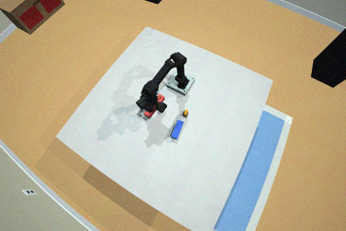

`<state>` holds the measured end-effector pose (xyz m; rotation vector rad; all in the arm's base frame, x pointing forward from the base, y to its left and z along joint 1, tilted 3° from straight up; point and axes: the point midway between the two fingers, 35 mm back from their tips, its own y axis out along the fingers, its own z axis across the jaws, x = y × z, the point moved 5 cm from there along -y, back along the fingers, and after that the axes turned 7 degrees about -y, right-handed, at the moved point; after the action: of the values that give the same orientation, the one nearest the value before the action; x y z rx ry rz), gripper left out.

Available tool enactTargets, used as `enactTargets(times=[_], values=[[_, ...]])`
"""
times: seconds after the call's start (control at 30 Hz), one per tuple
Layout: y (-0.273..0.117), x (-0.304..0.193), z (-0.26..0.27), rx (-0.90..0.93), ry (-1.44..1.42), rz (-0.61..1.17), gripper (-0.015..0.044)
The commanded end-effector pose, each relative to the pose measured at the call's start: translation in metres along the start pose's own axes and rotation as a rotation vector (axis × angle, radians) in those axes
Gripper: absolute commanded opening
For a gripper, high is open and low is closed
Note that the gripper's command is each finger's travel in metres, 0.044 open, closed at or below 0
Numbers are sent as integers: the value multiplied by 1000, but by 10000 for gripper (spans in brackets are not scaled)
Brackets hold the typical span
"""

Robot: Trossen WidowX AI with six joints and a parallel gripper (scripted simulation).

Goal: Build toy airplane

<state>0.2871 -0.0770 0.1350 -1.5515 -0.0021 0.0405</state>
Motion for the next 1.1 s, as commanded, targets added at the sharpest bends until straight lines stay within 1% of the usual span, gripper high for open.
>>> enactTargets(times=[0.0,0.77,1.0,1.03,1.07], values=[[4,-1,-9,-6,-8,0,0],[30,-18,-72,-6,-15,6,0],[30,-18,-72,-6,-15,6,184],[30,-18,-72,-6,-15,6,196],[30,-18,-72,-6,-15,6,196]])
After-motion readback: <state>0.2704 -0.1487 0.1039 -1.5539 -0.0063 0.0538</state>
